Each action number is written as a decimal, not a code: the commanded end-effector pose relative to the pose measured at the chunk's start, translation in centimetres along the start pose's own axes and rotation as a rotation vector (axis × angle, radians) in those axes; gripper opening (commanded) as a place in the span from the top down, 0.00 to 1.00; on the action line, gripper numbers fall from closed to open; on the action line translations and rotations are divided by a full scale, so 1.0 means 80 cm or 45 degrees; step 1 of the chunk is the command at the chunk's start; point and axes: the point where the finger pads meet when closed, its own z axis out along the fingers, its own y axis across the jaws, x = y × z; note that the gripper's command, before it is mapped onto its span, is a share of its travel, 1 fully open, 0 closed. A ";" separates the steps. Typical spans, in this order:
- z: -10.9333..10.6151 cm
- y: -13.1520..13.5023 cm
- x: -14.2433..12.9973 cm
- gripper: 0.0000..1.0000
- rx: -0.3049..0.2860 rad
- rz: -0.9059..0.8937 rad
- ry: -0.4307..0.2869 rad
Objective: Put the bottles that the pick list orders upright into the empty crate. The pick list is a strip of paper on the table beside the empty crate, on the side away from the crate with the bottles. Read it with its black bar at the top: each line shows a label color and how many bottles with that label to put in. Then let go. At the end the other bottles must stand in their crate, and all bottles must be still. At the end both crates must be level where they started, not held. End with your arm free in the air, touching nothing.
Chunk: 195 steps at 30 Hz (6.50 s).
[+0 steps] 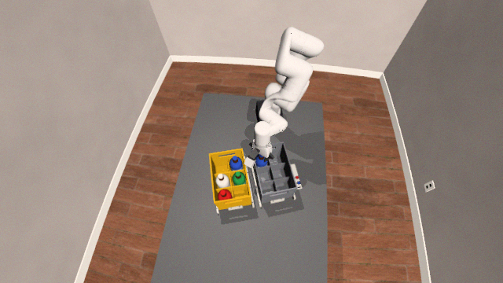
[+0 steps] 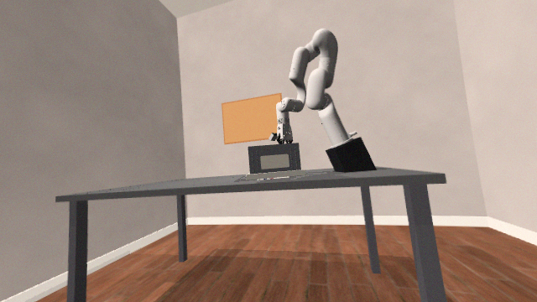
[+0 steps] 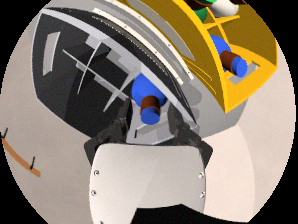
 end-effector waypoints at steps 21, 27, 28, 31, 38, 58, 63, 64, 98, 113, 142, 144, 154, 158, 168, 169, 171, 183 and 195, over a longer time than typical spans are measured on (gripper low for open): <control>0.000 0.000 0.001 0.35 0.001 0.000 0.002; 0.000 0.000 0.001 0.35 0.001 0.000 0.002; 0.000 0.000 0.001 0.35 0.001 0.000 0.002; -0.001 0.000 0.001 0.35 0.001 0.000 0.002; -0.001 0.000 0.001 0.35 0.001 0.000 0.002; -0.001 0.000 0.001 0.35 0.001 0.000 0.002; -0.001 0.000 0.001 0.35 0.001 0.000 0.002; -0.001 0.000 0.001 0.35 0.001 0.000 0.002; -0.061 -0.001 0.001 0.35 0.001 0.000 0.002; -0.104 -0.001 0.001 0.35 0.001 -0.001 0.003; -0.107 -0.001 0.001 0.35 0.001 -0.001 0.003; -0.107 -0.001 0.001 0.35 0.001 -0.001 0.003; -0.107 -0.001 0.001 0.35 0.001 -0.001 0.003; -0.107 0.001 0.004 0.35 0.001 -0.001 0.003; -0.107 0.010 0.066 0.35 0.001 0.000 0.003; -0.107 0.011 0.072 0.35 0.001 0.000 0.003; -0.107 0.012 0.078 0.35 0.001 0.000 0.003; -0.107 0.022 0.146 0.35 0.000 0.000 0.004; -0.107 0.031 0.208 0.35 0.000 0.000 0.004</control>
